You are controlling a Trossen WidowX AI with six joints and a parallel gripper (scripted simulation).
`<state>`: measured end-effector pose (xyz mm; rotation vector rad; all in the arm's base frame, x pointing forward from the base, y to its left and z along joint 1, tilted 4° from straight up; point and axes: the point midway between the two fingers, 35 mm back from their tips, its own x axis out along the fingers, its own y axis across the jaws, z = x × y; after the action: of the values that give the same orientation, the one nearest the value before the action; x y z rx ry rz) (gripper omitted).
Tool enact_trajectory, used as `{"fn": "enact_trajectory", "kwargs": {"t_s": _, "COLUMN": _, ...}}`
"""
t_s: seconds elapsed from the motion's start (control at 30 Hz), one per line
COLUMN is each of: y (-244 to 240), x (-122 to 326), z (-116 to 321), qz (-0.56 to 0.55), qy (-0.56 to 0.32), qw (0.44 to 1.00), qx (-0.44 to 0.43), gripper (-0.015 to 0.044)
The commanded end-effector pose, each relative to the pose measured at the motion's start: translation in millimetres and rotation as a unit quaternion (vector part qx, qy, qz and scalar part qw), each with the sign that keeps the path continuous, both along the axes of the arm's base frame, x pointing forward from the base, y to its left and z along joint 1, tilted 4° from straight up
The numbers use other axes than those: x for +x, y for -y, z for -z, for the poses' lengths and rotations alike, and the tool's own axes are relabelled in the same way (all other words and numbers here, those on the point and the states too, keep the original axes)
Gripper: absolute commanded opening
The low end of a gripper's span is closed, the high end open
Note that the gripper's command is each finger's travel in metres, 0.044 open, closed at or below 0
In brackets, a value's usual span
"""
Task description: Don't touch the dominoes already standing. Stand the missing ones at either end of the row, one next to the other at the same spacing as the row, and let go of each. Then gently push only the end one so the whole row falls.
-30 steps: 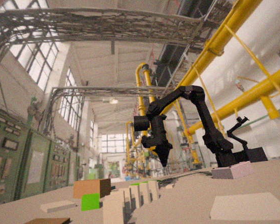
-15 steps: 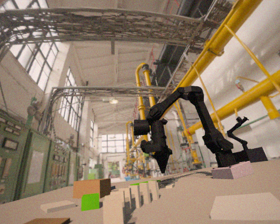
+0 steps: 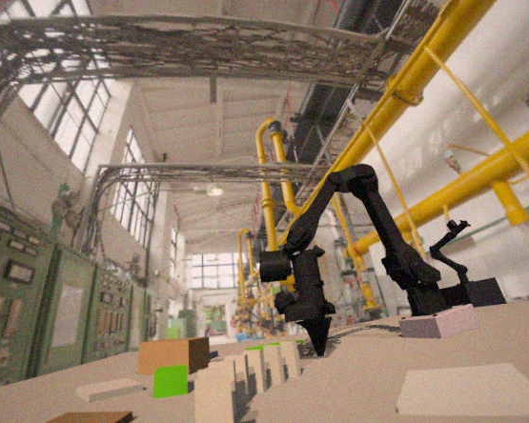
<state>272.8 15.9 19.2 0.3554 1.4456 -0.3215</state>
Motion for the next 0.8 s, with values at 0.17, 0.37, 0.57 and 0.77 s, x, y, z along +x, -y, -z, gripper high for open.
{"fn": "enact_trajectory", "kwargs": {"t_s": 0.17, "y": 14.6, "x": -7.0, "z": 2.6, "qz": -0.002, "qy": -0.002, "qw": 1.000, "qx": 0.000, "gripper": 0.0000}}
{"fn": "enact_trajectory", "kwargs": {"t_s": 0.37, "y": 23.7, "x": -10.8, "z": 3.0, "qz": -0.002, "qy": -0.002, "qw": 1.000, "qx": 0.000, "gripper": 0.0000}}
{"fn": "enact_trajectory", "kwargs": {"t_s": 0.57, "y": 30.9, "x": -12.1, "z": -20.5, "qz": 0.000, "qy": -0.002, "qw": 1.000, "qx": -0.001, "gripper": 0.0000}}
{"fn": "enact_trajectory", "kwargs": {"t_s": 0.77, "y": 48.4, "x": -30.7, "z": -75.7, "qz": -0.001, "qy": -0.002, "qw": 1.000, "qx": -0.002, "gripper": 0.0000}}
